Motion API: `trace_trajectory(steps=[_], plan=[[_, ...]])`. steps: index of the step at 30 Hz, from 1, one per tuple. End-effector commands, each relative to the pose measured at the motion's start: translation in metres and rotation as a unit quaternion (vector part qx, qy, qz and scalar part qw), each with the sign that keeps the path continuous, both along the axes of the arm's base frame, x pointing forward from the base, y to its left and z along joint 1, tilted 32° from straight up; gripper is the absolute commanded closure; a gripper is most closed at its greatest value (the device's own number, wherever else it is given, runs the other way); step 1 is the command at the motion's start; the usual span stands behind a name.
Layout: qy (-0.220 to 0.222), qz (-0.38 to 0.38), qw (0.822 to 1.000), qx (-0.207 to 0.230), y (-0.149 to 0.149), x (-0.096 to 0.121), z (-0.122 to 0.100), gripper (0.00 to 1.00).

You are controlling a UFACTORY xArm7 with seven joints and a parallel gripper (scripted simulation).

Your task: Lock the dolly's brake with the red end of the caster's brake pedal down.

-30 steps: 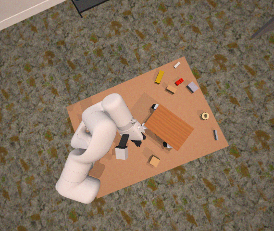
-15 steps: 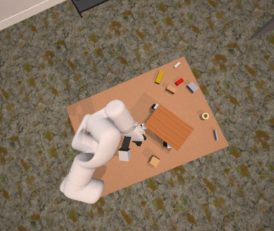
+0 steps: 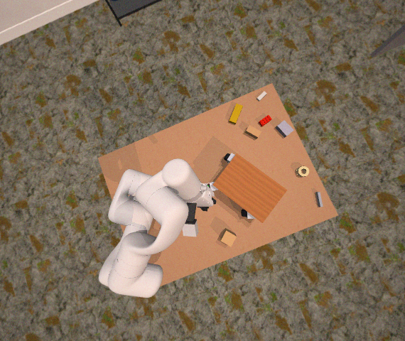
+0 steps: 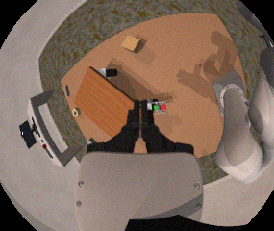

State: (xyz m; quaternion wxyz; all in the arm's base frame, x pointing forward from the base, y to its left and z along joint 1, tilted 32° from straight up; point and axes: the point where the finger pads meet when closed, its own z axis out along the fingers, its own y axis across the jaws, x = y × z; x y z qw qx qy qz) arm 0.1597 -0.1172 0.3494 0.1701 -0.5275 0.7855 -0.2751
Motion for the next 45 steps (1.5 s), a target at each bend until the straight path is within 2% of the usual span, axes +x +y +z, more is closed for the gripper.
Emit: trace_trajectory(steps=[1, 7, 9, 45], plan=[[0.02, 0.093, 0.993, 0.063, 0.034, 0.029, -0.053, 1.0], [0.043, 0.187, 0.974, 0.117, 0.085, 0.043, -0.095, 1.0], [0.045, 0.196, 0.972, 0.122, 0.091, 0.044, -0.1, 1.0], [0.046, 0.199, 0.971, 0.124, 0.093, 0.044, -0.101, 1.0]])
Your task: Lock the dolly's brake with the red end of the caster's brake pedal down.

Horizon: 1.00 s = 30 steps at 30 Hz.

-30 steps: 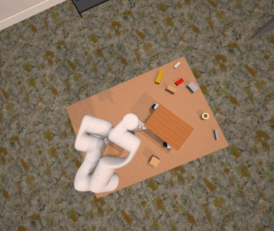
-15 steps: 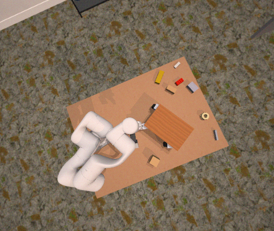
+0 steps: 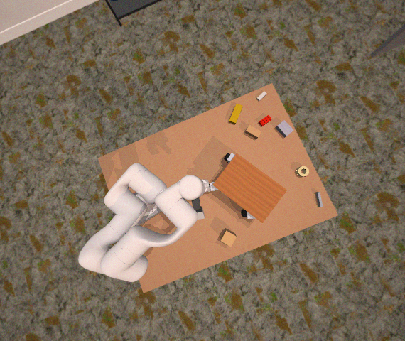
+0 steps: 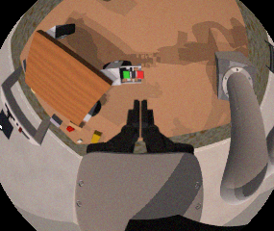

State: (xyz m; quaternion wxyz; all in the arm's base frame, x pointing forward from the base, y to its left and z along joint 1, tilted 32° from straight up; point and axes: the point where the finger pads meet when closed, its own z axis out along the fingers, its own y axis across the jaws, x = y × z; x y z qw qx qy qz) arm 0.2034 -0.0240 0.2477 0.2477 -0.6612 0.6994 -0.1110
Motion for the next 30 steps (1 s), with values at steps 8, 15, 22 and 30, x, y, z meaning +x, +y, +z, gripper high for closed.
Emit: trace_trajectory(steps=[8, 15, 22, 30], plan=[[-0.001, -0.003, 1.0, 0.002, -0.001, 0.0, 0.001, 1.0], [0.014, -0.063, 0.997, 0.036, 0.001, -0.002, 0.0, 1.0], [0.041, -0.18, 0.978, 0.1, 0.005, -0.005, -0.001, 1.0], [0.071, -0.323, 0.926, 0.184, 0.013, -0.006, -0.007, 1.0]])
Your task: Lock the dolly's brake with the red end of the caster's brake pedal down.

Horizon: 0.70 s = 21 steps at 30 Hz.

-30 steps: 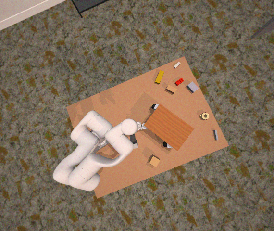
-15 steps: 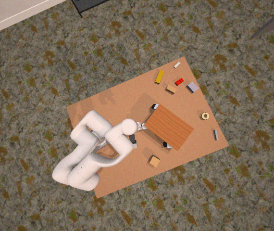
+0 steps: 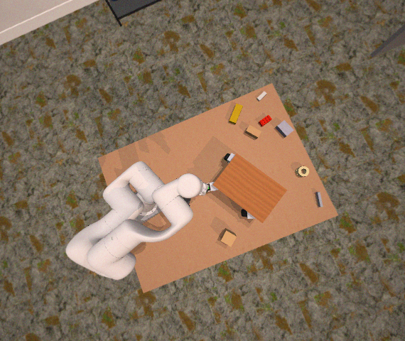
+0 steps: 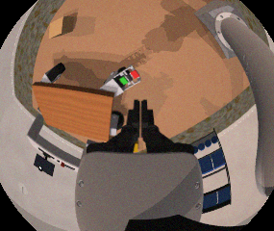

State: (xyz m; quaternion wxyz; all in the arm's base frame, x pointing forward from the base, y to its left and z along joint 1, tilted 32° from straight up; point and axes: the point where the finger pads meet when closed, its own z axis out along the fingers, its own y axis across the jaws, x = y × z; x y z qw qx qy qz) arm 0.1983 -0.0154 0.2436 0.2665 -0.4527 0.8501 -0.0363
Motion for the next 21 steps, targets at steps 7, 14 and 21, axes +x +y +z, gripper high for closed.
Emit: trace_trajectory(steps=[7, 14, 21], plan=[[0.042, -0.191, 0.975, 0.106, 0.007, 0.004, -0.009, 1.0], [0.07, -0.335, 0.92, 0.193, 0.005, 0.014, -0.018, 1.0], [0.091, -0.448, 0.85, 0.261, -0.001, 0.022, -0.026, 1.0]])
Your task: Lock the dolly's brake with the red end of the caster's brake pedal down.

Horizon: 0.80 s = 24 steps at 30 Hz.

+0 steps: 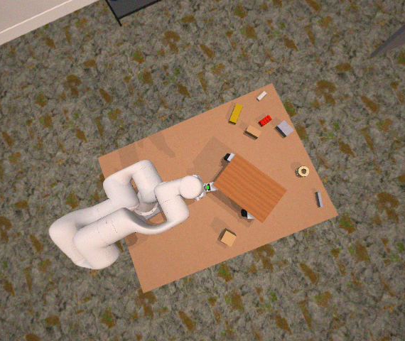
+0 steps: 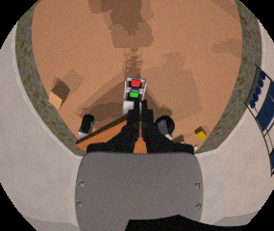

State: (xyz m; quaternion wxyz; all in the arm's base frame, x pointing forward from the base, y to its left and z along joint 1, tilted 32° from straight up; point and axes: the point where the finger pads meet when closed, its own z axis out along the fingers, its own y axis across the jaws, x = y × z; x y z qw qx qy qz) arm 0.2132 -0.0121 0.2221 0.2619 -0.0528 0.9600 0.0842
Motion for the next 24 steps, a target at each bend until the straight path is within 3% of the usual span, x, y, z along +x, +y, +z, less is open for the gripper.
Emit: trace_trajectory(steps=[1, 3, 4, 8, 18, 20, 21, 24], plan=[[0.025, -0.12, 0.99, 0.068, -0.0056, 0.008, -0.0052, 1.0], [0.025, -0.12, 0.99, 0.068, -0.0056, 0.008, -0.0052, 1.0], [0.035, -0.173, 0.979, 0.099, -0.0064, 0.0087, -0.0058, 1.0], [0.045, -0.233, 0.962, 0.136, -0.0083, 0.0103, -0.0074, 1.0], [0.08, -0.4, 0.881, 0.24, -0.0088, 0.0107, -0.0078, 1.0], [0.08, -0.4, 0.881, 0.24, -0.0088, 0.0107, -0.0078, 1.0], [0.09, -0.446, 0.849, 0.269, -0.0088, 0.0107, -0.0078, 1.0], [0.098, -0.483, 0.82, 0.291, -0.0088, 0.0107, -0.0078, 1.0]])
